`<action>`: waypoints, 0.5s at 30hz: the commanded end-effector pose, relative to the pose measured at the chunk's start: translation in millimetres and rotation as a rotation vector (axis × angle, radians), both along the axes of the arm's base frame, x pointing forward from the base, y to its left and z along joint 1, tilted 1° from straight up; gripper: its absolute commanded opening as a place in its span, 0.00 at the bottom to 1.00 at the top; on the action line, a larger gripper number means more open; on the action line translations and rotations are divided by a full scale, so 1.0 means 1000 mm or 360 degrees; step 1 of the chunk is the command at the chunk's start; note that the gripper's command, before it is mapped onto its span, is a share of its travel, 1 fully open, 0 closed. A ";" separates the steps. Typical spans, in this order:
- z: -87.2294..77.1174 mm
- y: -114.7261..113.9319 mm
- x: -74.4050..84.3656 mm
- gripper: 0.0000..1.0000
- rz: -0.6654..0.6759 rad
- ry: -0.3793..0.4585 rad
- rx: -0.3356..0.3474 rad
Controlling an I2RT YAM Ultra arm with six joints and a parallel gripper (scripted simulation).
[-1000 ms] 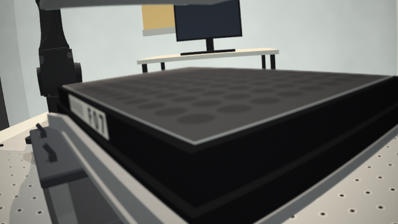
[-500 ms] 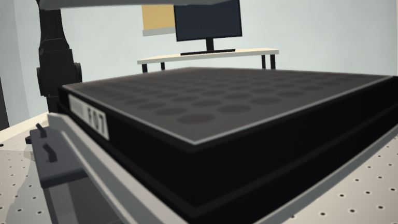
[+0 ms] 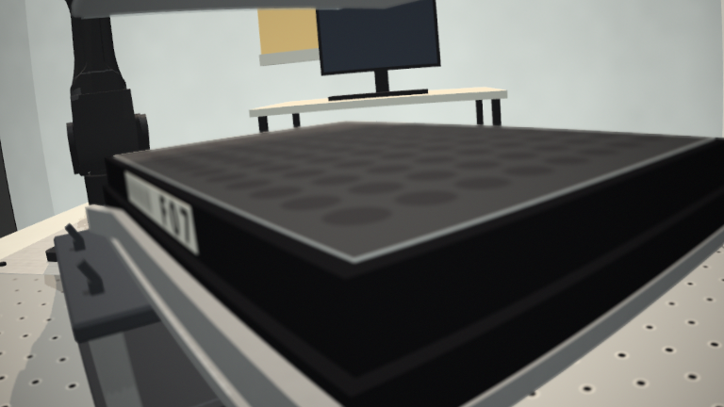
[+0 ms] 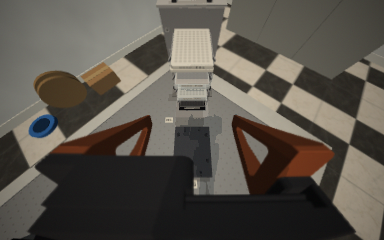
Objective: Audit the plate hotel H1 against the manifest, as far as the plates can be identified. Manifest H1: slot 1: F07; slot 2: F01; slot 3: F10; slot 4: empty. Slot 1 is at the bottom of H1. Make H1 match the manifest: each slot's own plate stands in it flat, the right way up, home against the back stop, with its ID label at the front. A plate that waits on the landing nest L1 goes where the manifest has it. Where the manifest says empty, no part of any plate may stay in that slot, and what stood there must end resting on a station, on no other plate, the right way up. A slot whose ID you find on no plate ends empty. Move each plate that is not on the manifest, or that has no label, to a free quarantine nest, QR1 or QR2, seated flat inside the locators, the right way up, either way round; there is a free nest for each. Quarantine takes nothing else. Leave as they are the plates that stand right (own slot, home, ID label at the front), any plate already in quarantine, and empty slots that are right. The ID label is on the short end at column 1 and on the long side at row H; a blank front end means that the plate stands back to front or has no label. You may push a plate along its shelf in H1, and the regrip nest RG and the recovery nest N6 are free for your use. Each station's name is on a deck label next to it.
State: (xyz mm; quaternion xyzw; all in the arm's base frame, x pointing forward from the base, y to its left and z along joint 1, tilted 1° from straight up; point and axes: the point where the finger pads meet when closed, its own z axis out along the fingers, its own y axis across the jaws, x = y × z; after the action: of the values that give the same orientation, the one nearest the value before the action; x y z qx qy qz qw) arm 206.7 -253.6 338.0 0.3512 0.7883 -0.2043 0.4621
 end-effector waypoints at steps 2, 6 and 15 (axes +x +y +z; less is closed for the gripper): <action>0.019 0.001 -0.002 1.00 0.0005 -0.0042 -0.0067; -0.002 -0.006 0.005 1.00 0.0008 0.0000 -0.0009; -0.009 -0.013 0.015 1.00 0.0009 -0.0009 -0.0012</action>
State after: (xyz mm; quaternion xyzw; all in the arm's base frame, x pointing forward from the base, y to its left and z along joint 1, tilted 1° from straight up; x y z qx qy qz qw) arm 213.7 -261.2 323.6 0.3529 0.7939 -0.1997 0.4531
